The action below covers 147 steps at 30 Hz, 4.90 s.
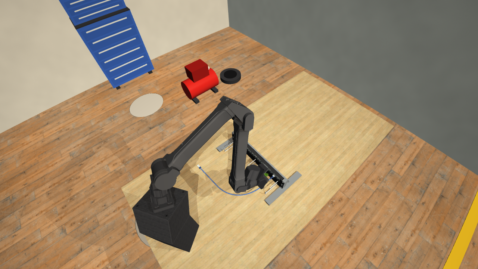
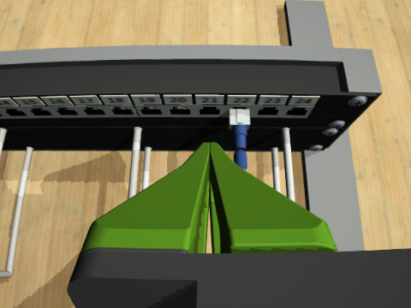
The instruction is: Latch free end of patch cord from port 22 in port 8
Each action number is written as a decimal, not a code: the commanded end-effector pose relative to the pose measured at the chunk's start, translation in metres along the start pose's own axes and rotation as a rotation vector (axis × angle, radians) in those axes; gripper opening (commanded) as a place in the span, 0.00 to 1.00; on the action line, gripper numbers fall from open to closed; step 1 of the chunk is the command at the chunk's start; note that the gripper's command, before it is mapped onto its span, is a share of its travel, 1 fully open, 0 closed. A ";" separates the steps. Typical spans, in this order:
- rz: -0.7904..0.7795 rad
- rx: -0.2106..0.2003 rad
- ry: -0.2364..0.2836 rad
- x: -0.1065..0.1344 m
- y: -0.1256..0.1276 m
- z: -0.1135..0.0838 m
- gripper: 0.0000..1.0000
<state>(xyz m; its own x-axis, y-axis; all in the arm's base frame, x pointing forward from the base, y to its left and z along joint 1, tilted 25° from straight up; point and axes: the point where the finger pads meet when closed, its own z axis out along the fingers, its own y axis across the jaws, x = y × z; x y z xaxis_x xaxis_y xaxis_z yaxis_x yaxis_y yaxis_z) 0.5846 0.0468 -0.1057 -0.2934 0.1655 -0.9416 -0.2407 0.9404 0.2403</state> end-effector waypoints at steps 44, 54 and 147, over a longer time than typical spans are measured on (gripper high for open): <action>-0.029 -0.009 -0.003 -0.010 0.006 -0.139 0.00; -0.241 -0.112 0.182 0.027 0.077 -0.096 0.00; -1.514 -0.785 0.686 0.169 0.368 -0.182 0.00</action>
<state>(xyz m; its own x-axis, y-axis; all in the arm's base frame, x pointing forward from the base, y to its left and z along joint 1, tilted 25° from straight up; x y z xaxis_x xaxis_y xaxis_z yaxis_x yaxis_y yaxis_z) 0.2749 0.3570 -0.1447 0.3020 -0.9292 -0.2129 -0.9081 -0.2125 -0.3608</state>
